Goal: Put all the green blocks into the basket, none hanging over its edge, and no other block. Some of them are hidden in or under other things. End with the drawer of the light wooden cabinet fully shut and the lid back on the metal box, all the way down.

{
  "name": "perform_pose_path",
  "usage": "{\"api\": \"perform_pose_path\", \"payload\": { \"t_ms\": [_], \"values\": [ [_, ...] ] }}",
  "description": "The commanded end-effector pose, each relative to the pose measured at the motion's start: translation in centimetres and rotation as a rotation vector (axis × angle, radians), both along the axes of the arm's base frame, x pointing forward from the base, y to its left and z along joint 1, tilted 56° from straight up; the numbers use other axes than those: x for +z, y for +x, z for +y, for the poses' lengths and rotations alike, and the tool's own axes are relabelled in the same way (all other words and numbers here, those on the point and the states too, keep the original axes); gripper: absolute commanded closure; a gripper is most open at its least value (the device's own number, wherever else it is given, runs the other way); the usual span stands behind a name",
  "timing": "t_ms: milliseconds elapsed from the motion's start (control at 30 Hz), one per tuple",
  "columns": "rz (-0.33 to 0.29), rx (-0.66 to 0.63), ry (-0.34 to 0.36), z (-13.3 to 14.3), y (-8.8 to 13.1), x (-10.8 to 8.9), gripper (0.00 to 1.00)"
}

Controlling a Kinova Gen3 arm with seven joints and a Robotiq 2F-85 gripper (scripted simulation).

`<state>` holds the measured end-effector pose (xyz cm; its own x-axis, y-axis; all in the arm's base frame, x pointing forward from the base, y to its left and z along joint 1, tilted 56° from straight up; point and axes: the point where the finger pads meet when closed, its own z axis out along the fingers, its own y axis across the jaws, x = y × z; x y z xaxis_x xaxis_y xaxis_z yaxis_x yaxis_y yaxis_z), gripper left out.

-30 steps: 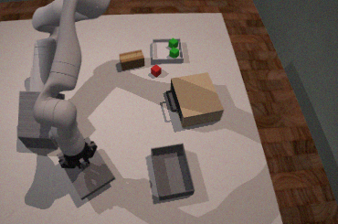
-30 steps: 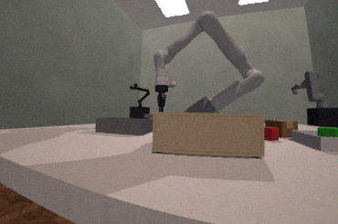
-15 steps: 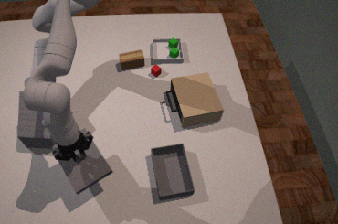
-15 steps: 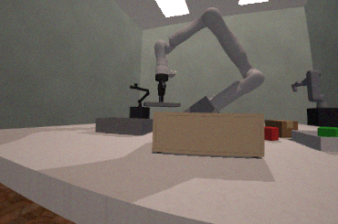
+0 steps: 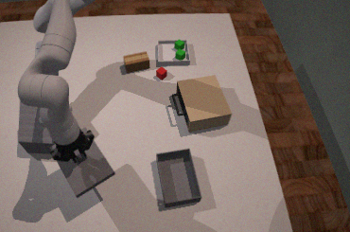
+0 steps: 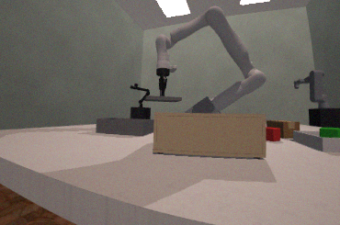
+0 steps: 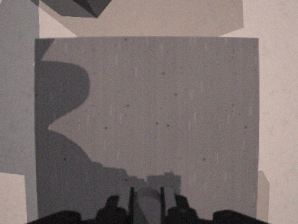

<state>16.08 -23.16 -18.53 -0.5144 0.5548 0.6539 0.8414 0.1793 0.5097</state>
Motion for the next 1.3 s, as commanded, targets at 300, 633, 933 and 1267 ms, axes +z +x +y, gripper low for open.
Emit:
{"api": "perform_pose_path", "payload": {
  "t_ms": [300, 633, 933, 1267],
  "values": [
    [0.000, -0.001, -0.002, -0.4, -0.1, 0.2, 0.90],
    [0.006, -0.006, -0.003, -0.7, 0.3, 0.0, 0.90],
    [0.049, -0.044, -0.011, -2.7, 3.1, -1.0, 0.90],
    [0.115, -0.106, -0.014, -5.6, 8.2, -2.2, 0.90]
  ]
}}
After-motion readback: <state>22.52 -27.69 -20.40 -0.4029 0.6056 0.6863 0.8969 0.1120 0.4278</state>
